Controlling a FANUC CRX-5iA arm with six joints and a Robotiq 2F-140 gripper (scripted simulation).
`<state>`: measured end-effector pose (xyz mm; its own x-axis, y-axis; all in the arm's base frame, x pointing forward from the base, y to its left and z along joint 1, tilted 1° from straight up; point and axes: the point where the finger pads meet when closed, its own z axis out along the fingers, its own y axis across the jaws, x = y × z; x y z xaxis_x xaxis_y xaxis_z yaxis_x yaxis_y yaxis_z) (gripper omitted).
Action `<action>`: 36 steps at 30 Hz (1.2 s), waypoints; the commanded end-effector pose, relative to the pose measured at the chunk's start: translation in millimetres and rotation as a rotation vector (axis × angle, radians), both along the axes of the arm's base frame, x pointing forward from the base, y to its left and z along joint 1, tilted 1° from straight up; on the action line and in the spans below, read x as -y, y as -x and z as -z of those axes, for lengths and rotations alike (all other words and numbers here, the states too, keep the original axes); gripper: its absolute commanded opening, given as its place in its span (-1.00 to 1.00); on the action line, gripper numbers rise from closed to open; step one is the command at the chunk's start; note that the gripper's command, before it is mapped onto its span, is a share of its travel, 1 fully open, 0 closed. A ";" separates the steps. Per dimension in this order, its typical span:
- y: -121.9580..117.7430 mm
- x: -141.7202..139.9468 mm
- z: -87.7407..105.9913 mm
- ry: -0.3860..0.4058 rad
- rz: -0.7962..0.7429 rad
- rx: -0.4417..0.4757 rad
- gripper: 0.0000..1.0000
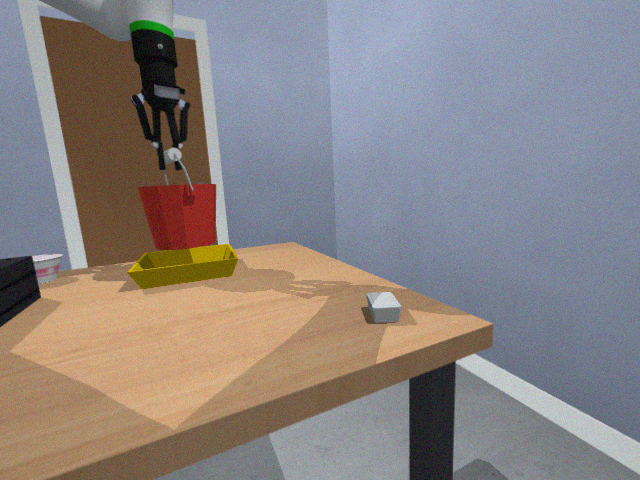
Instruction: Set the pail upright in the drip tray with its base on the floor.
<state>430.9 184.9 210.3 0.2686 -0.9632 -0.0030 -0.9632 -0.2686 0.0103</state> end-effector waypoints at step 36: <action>-0.1 -0.2 38.8 -0.001 0.000 0.002 -0.80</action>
